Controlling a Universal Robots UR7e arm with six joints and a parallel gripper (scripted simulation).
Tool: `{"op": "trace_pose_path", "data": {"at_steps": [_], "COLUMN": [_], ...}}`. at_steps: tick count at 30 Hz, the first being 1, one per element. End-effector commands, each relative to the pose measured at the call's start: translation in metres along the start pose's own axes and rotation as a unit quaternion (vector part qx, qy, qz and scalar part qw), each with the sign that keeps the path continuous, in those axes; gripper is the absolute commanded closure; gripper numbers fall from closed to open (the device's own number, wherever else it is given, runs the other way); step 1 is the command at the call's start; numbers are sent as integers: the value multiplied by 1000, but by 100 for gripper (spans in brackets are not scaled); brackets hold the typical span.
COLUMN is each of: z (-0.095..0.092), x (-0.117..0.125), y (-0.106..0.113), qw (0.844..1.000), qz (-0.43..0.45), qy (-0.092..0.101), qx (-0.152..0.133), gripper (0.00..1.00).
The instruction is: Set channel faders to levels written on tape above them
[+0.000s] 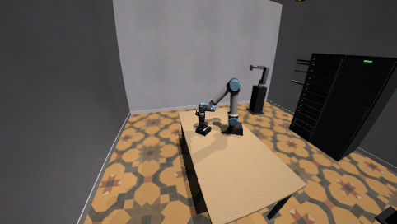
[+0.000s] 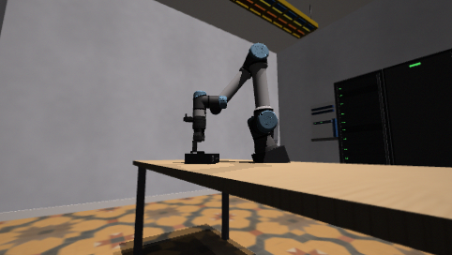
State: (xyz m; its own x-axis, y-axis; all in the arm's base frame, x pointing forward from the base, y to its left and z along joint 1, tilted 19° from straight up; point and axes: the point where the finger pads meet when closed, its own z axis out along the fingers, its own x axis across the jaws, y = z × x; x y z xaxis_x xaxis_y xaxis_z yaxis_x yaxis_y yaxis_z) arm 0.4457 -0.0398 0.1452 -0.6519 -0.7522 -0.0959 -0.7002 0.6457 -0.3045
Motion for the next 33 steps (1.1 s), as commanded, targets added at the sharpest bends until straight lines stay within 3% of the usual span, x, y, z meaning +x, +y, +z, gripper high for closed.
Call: {"op": "trace_pose_path", "data": {"at_steps": [1, 33], "z": [0, 0], "x": [0, 0], "y": [0, 11], "qw": [1000, 1000], "qz": [0, 0], "qy": [0, 0], "qx": [1, 1], "gripper": [100, 100]}}
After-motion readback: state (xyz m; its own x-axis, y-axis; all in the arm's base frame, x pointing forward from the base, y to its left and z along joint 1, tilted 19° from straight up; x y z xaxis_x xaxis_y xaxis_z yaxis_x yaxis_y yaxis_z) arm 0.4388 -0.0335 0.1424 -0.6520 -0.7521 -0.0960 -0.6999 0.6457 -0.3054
